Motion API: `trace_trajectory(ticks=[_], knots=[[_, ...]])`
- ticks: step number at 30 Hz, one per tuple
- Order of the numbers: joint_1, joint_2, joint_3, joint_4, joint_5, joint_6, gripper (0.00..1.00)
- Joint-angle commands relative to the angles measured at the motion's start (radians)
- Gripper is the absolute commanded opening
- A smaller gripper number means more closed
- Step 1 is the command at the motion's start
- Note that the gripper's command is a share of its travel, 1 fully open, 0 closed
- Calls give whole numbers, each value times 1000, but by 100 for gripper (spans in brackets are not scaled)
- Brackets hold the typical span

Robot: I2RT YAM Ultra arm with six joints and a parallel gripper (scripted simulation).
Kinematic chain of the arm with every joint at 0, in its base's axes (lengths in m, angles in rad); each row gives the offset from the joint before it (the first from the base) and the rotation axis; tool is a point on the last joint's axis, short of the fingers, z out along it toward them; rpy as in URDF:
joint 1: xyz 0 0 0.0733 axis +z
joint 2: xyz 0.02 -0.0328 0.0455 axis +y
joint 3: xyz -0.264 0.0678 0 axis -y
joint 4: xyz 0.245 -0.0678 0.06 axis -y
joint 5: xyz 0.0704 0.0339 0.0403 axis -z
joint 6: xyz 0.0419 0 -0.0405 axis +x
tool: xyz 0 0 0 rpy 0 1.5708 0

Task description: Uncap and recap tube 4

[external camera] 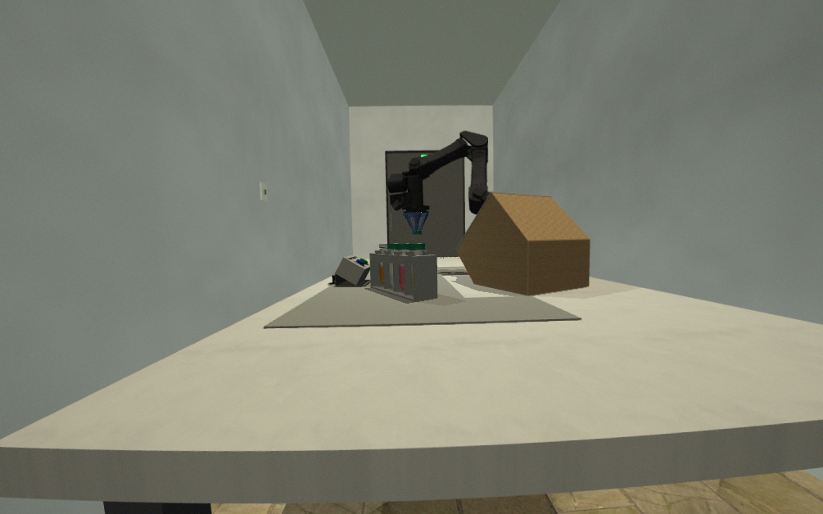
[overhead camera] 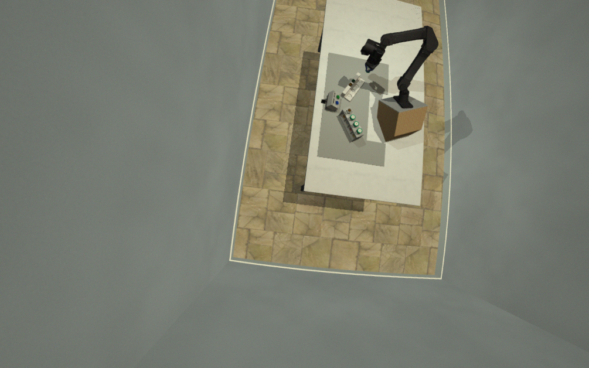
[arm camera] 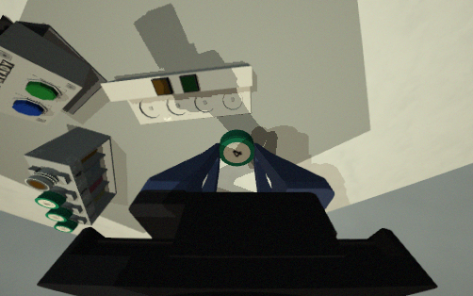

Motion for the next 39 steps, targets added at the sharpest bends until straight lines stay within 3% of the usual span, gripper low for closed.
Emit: trace_trajectory(ticks=[1, 2, 4, 11, 24, 28, 39], knots=[[7, -24, 32, 18, -39, -106, 0], [13, 12, 32, 18, -39, -106, 0], [13, 12, 4, -1, -39, -106, 0], [-14, -24, -13, 25, -43, -114, 0], [-14, -6, 7, 20, -41, -119, 0], [-85, 28, -69, 140, -75, -190, 0], [-228, 120, -186, 425, -149, -334, 0]])
